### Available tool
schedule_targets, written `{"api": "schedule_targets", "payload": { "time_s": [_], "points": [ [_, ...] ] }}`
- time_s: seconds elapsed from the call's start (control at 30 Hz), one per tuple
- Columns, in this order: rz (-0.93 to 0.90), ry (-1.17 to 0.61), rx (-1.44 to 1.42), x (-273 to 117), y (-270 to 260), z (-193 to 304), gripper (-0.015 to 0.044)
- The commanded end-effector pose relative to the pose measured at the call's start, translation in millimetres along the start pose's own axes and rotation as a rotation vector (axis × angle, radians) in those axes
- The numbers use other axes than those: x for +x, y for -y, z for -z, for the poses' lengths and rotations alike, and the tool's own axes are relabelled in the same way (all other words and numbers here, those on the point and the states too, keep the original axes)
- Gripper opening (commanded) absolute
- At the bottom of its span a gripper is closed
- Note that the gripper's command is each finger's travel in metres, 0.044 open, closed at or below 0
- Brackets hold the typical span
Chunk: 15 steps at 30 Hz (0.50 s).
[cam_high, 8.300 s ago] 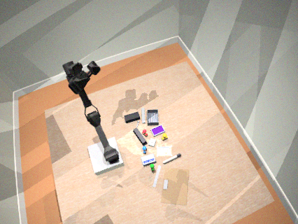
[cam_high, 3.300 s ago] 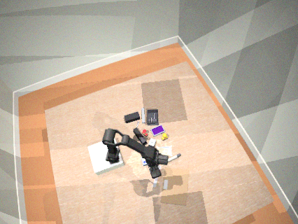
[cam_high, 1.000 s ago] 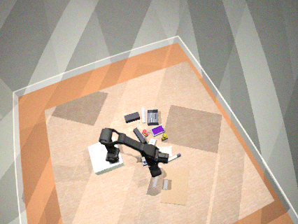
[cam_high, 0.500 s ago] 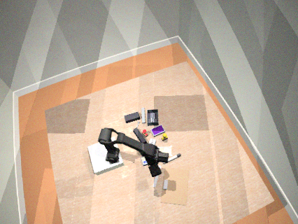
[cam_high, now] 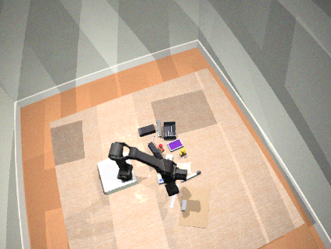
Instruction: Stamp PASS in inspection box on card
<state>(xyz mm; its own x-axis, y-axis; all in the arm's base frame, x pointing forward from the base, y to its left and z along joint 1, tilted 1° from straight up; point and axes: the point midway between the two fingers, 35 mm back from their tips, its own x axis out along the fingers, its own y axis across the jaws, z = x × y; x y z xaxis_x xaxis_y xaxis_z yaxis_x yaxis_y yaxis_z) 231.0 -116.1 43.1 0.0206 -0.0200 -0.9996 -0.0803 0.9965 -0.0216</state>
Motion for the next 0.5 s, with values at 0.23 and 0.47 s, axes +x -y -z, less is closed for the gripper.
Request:
{"api": "schedule_targets", "payload": {
  "time_s": [0.23,0.47],
  "points": [
    [0.006,0.010,0.004,-8.8,0.4,-0.9,0.0000],
    [0.006,0.010,0.004,-12.2,0.2,-0.6,0.0000]
  ]
}}
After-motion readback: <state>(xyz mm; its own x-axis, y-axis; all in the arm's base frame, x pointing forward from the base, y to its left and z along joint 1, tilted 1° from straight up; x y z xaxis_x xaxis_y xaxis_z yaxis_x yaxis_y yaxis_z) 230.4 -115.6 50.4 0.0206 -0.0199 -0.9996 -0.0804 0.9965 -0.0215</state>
